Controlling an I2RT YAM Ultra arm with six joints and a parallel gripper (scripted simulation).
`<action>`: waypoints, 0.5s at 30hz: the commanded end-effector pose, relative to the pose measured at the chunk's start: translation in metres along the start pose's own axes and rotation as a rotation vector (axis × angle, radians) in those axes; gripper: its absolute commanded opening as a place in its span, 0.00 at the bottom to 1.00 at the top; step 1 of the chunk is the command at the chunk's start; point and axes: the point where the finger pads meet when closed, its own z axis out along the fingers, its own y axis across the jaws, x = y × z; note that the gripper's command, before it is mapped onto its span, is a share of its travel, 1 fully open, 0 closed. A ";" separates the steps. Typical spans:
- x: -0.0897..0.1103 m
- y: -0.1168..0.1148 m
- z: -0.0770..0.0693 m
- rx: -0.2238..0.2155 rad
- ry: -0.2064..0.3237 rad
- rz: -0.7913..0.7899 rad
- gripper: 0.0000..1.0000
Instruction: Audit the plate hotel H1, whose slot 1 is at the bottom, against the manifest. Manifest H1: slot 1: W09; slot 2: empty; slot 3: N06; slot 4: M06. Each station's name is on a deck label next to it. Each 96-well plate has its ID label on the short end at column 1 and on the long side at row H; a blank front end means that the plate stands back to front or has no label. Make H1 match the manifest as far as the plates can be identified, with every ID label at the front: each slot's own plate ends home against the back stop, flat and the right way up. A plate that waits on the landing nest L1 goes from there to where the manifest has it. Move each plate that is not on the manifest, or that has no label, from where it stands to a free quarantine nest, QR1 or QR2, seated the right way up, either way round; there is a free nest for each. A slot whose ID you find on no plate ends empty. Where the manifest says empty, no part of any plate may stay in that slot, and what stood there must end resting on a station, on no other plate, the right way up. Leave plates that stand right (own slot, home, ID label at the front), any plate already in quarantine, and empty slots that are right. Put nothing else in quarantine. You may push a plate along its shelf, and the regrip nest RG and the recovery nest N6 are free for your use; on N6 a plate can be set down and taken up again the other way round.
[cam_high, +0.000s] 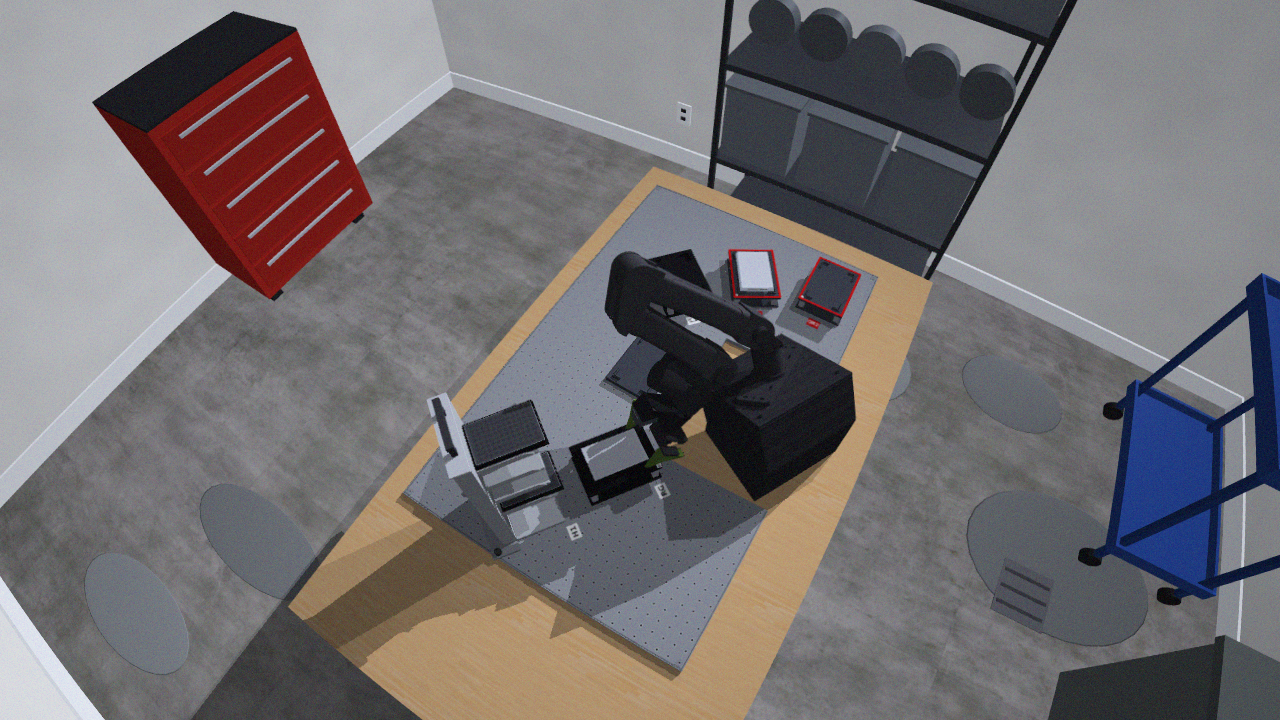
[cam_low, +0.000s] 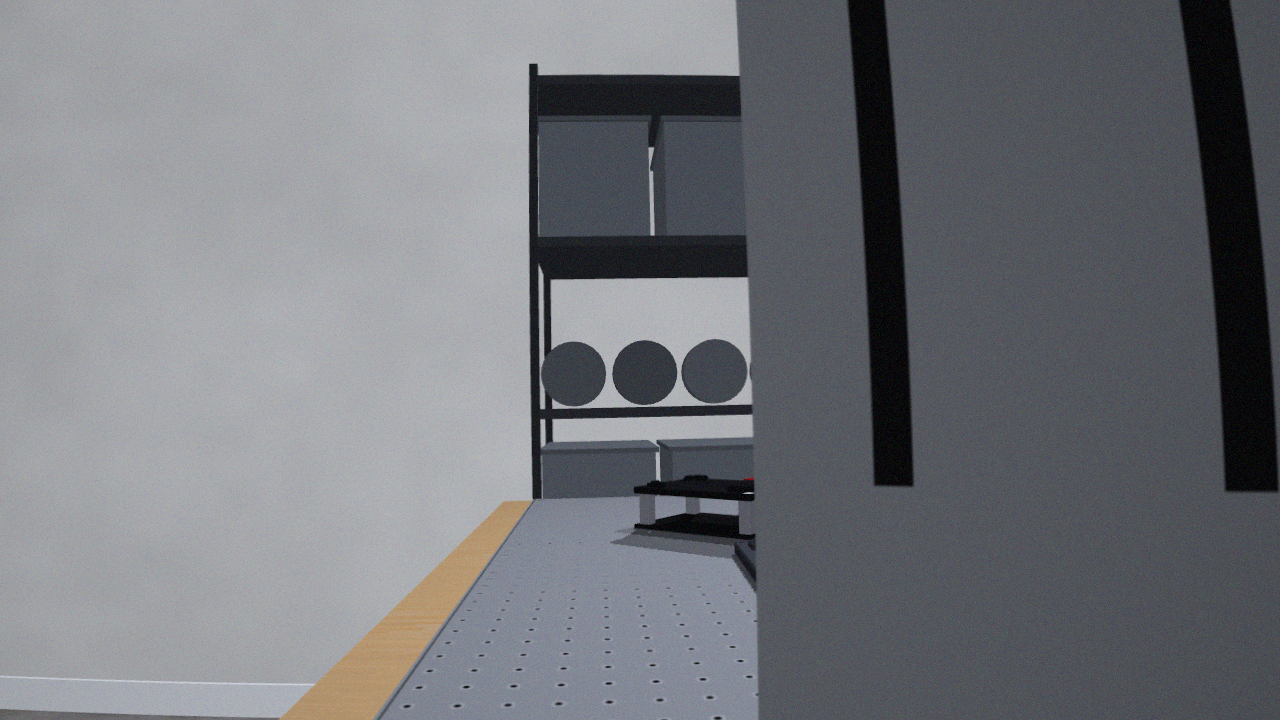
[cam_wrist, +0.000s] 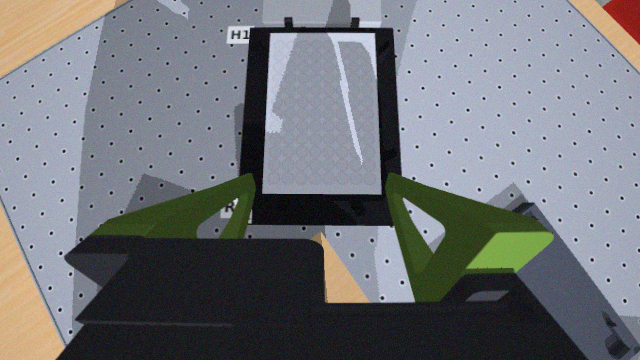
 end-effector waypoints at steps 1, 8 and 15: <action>-0.002 -0.001 0.004 0.009 -0.034 0.003 1.00; 0.010 0.010 -0.002 -0.033 0.025 -0.030 1.00; -0.014 -0.001 -0.015 0.007 -0.040 0.005 1.00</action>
